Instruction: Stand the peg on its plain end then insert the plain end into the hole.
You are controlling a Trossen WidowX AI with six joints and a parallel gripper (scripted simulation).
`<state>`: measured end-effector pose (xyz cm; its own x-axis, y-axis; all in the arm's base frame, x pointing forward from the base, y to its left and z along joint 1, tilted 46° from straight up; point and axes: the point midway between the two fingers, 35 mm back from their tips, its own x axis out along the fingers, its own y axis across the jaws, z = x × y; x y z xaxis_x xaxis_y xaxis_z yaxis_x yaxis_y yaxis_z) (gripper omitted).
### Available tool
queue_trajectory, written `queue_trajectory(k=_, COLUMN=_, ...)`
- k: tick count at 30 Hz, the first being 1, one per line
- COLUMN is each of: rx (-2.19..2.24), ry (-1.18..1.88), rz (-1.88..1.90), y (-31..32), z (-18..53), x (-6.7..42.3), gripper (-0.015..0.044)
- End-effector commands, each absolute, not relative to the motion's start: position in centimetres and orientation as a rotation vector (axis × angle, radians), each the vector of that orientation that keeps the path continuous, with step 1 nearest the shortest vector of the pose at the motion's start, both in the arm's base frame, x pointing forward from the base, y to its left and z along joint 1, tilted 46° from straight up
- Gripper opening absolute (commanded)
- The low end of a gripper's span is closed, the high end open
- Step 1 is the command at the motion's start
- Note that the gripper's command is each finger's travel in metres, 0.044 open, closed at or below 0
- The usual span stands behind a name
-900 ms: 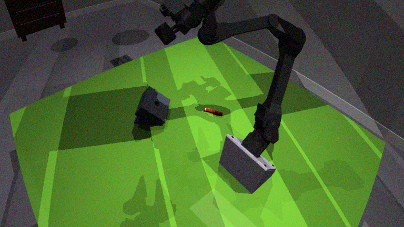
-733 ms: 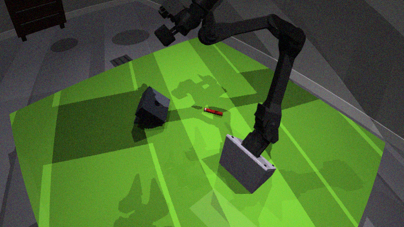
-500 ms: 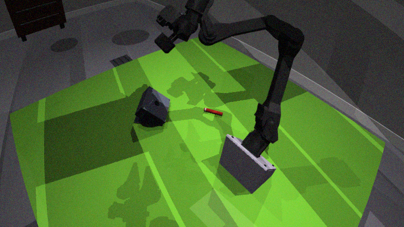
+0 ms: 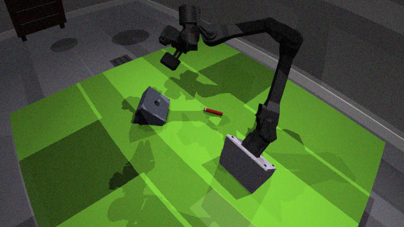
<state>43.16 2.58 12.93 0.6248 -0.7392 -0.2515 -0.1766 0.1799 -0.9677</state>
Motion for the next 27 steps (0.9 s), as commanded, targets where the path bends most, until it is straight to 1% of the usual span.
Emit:
queue_trajectory(k=1, rx=-1.340, ry=0.923, rz=-0.442, y=0.9, z=12.2, x=42.8, gripper=0.0440)
queue_trajectory(k=13, rx=-1.235, ry=1.247, rz=-0.346, y=-5.1, z=8.7, x=38.5, gripper=0.0440)
queue_trajectory(k=27, rx=-0.981, ry=1.678, rz=-0.295, y=-10.3, z=6.9, x=29.8, gripper=0.0440)
